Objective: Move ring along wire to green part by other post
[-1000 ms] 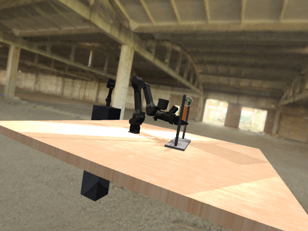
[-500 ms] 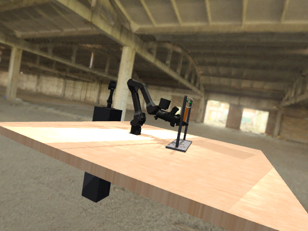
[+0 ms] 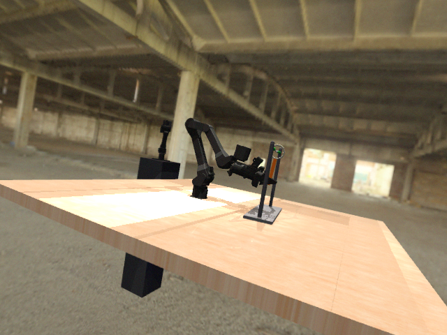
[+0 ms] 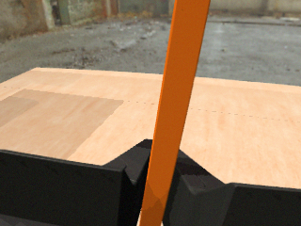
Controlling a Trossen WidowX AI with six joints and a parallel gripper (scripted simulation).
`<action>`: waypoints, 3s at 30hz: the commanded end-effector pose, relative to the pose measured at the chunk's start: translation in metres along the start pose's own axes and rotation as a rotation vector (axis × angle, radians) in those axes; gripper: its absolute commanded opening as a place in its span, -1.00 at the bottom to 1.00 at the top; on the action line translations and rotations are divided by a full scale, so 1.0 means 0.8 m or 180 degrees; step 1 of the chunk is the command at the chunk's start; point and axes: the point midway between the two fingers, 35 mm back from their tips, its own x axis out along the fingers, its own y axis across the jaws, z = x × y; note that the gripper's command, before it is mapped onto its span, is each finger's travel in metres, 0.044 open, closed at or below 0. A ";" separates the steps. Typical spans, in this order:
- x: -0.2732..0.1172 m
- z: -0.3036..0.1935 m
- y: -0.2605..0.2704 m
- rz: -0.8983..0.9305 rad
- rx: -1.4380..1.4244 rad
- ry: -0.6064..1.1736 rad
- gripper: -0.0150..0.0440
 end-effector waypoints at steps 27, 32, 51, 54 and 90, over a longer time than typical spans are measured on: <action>-0.008 0.001 0.011 -0.0201 -0.0411 0.0151 -1.00; -0.013 0.000 0.019 -0.0265 -0.0443 0.0263 -1.00; -0.010 -0.003 0.043 -0.0287 -0.0420 0.0251 -1.00; -0.010 -0.004 0.047 -0.0282 -0.0417 0.0249 -1.00; -0.003 -0.012 0.086 -0.0212 -0.0407 0.0233 -1.00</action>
